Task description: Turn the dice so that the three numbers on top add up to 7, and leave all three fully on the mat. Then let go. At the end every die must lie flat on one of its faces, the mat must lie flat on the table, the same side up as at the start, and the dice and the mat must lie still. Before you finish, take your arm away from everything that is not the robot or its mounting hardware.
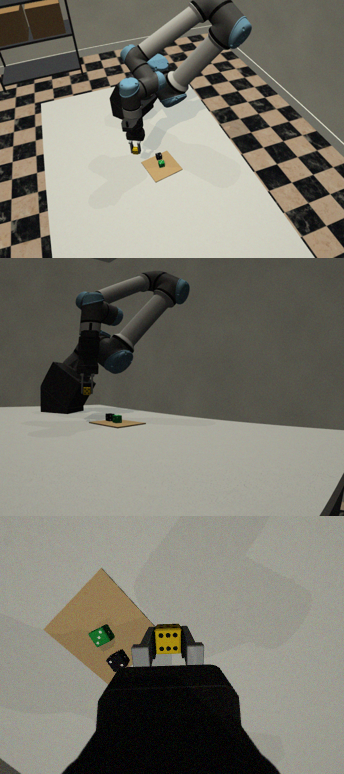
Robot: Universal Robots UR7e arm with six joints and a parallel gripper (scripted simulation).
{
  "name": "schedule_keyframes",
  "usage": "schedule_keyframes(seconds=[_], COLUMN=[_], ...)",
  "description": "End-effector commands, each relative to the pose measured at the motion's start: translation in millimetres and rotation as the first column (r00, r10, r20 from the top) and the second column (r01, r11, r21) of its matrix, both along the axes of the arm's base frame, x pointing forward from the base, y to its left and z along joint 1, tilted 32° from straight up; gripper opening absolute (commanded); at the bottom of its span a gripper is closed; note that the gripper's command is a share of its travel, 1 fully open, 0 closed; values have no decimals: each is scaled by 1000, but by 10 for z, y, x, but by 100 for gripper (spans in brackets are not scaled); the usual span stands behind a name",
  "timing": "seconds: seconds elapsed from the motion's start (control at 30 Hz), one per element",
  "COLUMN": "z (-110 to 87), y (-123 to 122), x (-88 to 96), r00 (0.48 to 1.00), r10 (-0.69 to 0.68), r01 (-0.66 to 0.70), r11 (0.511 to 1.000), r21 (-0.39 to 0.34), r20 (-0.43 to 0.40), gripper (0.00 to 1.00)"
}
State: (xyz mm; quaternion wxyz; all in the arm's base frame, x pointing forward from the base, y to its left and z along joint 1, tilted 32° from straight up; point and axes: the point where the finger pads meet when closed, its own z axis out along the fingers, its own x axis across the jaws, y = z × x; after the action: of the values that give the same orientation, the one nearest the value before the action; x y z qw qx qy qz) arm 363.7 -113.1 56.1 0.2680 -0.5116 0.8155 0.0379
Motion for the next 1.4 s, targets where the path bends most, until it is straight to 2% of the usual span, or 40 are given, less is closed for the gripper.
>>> schedule_keyframes(seconds=[0.0,0.37,0.57,0.73,0.8,1.03,1.3,1.37], z=[22,81,134,186,186,272,384,384], y=[44,184,313,443,443,659,947,947], x=[38,125,186,234,234,288,326,326], r00=[998,974,933,881,881,778,625,625], r10=[-56,-202,-315,-413,-413,-541,-658,-658], r01=[56,210,335,448,448,605,765,765], r11=[998,975,936,885,885,782,624,624], r21=[20,71,103,126,126,149,160,160], r20=[-29,-106,-171,-230,-230,-318,-420,-420], gripper=[49,49,49,49,49,49,49,49])
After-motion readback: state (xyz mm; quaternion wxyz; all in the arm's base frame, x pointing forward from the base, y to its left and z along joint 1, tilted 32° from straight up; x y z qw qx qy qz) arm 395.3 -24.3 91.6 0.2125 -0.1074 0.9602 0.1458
